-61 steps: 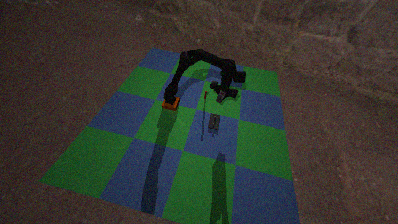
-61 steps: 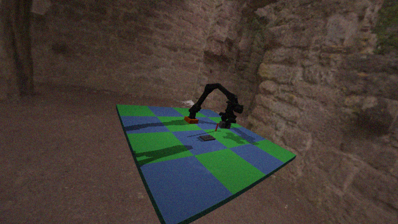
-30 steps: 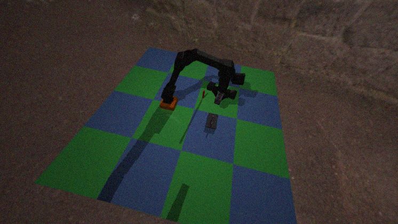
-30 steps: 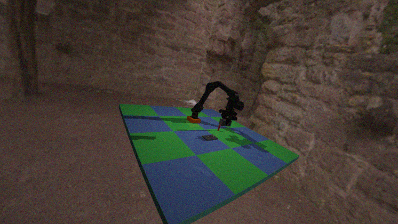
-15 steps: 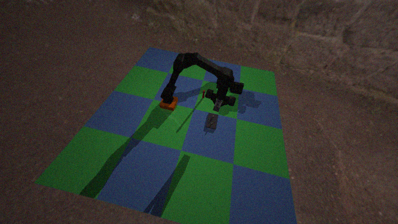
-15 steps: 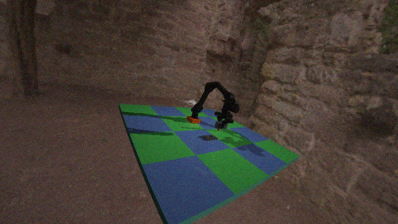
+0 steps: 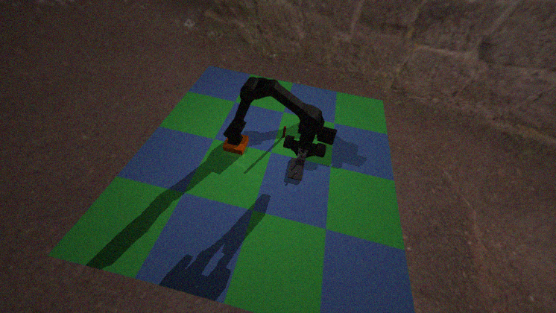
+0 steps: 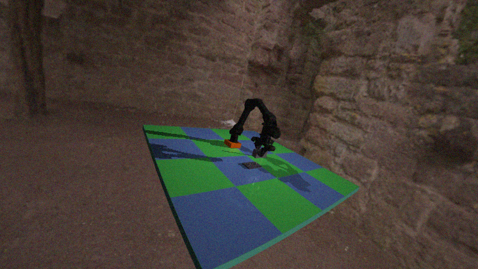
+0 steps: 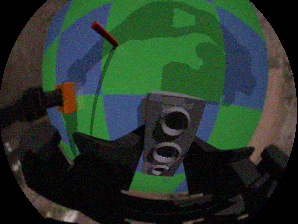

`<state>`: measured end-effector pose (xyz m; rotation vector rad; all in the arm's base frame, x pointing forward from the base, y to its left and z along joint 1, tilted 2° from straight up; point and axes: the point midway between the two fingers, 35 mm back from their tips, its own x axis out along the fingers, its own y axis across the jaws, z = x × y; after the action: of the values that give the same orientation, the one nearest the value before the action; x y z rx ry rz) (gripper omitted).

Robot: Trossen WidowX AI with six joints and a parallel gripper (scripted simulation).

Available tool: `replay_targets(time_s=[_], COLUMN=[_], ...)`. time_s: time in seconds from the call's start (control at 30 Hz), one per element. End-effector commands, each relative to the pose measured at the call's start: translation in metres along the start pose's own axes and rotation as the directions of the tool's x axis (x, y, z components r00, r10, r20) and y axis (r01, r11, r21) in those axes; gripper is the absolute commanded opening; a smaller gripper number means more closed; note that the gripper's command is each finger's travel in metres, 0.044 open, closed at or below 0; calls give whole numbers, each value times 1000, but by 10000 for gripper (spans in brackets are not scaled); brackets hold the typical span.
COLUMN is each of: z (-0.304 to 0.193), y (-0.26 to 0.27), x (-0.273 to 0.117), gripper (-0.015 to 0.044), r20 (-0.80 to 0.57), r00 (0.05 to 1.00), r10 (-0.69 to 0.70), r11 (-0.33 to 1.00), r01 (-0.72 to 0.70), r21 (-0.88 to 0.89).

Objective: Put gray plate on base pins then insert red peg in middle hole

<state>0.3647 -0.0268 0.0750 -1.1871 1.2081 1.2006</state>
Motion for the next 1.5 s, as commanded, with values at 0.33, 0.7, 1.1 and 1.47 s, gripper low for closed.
replay_targets(time_s=[0.33, 0.7, 1.1, 1.47], z=[-32, -32, -32, -33], y=[7, 7, 7, 7], x=[17, 17, 21, 34], gripper=[0, 0, 0, 0], r20=[-10, -10, -10, -10], r00=[1000, 1000, 1000, 1000], r10=[4, 4, 4, 4], r11=[998, 998, 998, 998], r01=[-4, -4, -4, -4], r21=[-61, -61, -61, -61])
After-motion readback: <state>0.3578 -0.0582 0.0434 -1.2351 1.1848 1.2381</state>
